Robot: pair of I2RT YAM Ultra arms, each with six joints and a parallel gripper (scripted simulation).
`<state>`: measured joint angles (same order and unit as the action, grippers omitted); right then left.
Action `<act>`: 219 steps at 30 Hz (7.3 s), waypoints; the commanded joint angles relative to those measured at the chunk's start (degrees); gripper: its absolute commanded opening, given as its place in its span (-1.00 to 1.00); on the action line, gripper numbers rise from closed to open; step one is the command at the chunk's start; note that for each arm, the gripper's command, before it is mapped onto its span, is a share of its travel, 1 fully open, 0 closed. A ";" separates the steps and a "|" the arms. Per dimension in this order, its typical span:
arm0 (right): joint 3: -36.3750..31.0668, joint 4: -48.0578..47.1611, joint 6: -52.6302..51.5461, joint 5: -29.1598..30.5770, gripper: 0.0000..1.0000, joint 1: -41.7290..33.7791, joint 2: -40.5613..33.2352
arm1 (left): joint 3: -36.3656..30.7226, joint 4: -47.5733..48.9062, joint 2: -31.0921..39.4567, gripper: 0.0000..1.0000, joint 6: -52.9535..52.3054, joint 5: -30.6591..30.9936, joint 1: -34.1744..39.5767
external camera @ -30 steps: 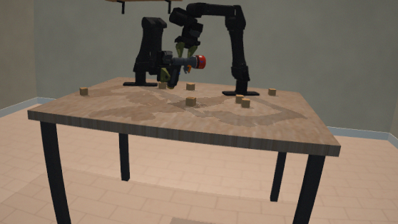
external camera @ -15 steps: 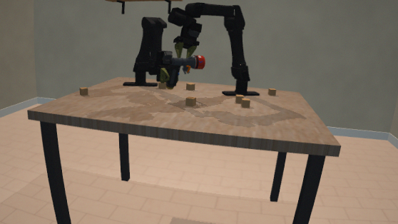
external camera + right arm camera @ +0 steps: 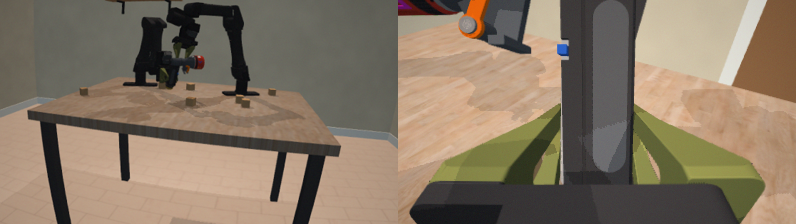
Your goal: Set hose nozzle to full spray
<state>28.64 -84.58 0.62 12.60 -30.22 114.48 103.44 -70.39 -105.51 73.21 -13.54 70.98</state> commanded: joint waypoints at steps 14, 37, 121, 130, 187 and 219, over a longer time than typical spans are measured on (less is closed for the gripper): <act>2.00 -5.35 -0.38 -1.83 -0.29 -0.45 -1.43 | 3.29 2.30 -2.30 -0.26 0.34 0.62 1.21; 1.92 -5.42 -0.50 -2.17 -0.29 -0.45 -1.76 | -0.11 5.00 -2.08 -0.26 1.20 1.79 1.73; 1.98 -5.42 -0.69 -2.62 -0.29 -0.47 -1.50 | 12.95 -9.76 -1.44 -0.26 3.35 0.07 3.87; 1.98 -5.42 -0.69 -2.62 -0.29 -0.47 -1.50 | 16.34 -12.93 -1.70 -0.26 3.80 -0.12 4.23; 1.98 -5.42 -0.69 -2.62 -0.29 -0.47 -1.50 | -17.22 35.20 24.74 -0.26 -38.39 7.96 -35.55; 1.98 -5.42 -0.69 -2.62 -0.29 -0.47 -1.50 | -42.13 69.89 44.03 -0.26 -69.84 12.48 -65.38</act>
<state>28.64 -84.25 0.62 10.07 -30.24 114.45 62.78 -6.24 -63.94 8.21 -2.20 7.70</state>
